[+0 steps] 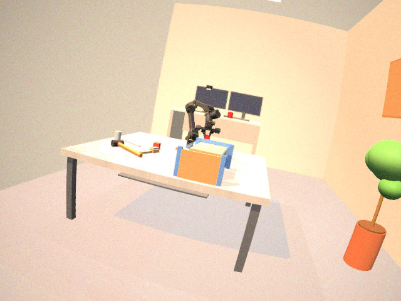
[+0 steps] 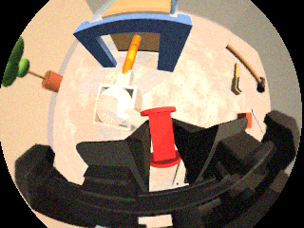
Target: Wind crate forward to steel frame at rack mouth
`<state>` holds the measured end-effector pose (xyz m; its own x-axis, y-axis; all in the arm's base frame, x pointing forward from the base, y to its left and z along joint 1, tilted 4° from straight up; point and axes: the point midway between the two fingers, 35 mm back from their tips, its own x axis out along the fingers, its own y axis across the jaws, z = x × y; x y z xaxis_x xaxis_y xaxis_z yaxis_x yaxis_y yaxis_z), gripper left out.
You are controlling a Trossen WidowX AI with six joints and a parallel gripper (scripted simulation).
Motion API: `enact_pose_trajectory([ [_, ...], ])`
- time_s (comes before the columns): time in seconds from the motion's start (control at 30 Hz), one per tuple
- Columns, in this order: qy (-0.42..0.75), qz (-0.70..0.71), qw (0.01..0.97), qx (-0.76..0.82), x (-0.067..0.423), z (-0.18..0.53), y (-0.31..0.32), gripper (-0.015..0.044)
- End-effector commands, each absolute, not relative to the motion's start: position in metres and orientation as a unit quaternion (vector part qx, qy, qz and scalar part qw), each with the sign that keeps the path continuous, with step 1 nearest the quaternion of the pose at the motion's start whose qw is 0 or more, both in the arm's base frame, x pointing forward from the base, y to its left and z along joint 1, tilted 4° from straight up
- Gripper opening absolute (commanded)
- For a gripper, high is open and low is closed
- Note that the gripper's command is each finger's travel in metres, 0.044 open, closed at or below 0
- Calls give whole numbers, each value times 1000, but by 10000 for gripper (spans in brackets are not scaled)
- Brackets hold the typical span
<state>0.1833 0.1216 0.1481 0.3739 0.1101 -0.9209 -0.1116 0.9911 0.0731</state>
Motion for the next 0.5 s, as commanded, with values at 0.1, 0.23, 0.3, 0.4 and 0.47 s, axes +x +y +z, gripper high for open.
enact_pose_trajectory([
  [0.1, 555, 61, 829, -5, 196, 143, 116, 0],
  [0.23, 555, 61, 830, -5, 203, 143, 115, 0],
  [0.3, 555, 61, 830, -5, 206, 143, 114, 0],
  [0.4, 555, 61, 830, -5, 210, 142, 113, 0],
  [0.47, 555, 61, 830, -5, 213, 142, 112, 0],
])
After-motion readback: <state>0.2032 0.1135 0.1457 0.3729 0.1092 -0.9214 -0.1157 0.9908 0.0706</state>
